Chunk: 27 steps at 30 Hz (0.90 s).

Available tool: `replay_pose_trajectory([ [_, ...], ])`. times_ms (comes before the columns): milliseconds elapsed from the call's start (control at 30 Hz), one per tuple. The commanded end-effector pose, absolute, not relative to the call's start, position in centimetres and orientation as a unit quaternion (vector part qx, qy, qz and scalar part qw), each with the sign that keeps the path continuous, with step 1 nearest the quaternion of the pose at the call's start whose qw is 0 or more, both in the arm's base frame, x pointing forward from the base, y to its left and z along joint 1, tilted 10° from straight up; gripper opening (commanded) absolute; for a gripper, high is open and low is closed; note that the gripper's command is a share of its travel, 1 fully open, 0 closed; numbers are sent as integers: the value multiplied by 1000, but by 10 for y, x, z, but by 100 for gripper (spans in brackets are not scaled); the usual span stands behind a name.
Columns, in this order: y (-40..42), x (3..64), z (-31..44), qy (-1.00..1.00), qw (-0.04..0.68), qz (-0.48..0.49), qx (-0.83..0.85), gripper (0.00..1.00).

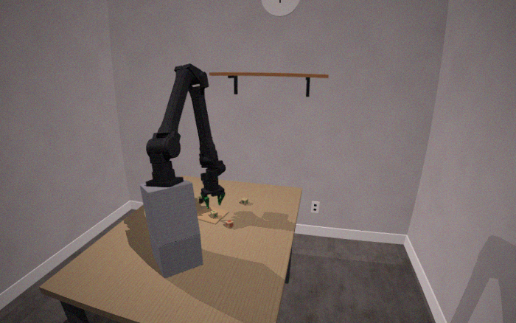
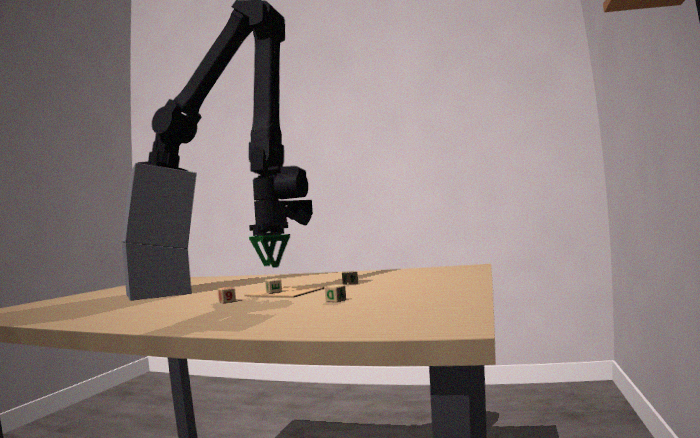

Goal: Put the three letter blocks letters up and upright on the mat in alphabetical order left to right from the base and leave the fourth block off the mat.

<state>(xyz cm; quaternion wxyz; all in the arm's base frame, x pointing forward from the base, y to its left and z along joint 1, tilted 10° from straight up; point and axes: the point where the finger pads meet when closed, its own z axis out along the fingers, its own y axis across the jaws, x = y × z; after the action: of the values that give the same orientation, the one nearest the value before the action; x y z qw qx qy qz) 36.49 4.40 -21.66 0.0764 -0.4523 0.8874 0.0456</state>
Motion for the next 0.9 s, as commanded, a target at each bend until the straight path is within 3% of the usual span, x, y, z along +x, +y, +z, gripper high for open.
replay_pose_trajectory([
  [0, 49, 373, -222, 887, 86, 44, -452, 65],
  [867, 51, 372, -240, 887, 82, 45, -453, 65],
])
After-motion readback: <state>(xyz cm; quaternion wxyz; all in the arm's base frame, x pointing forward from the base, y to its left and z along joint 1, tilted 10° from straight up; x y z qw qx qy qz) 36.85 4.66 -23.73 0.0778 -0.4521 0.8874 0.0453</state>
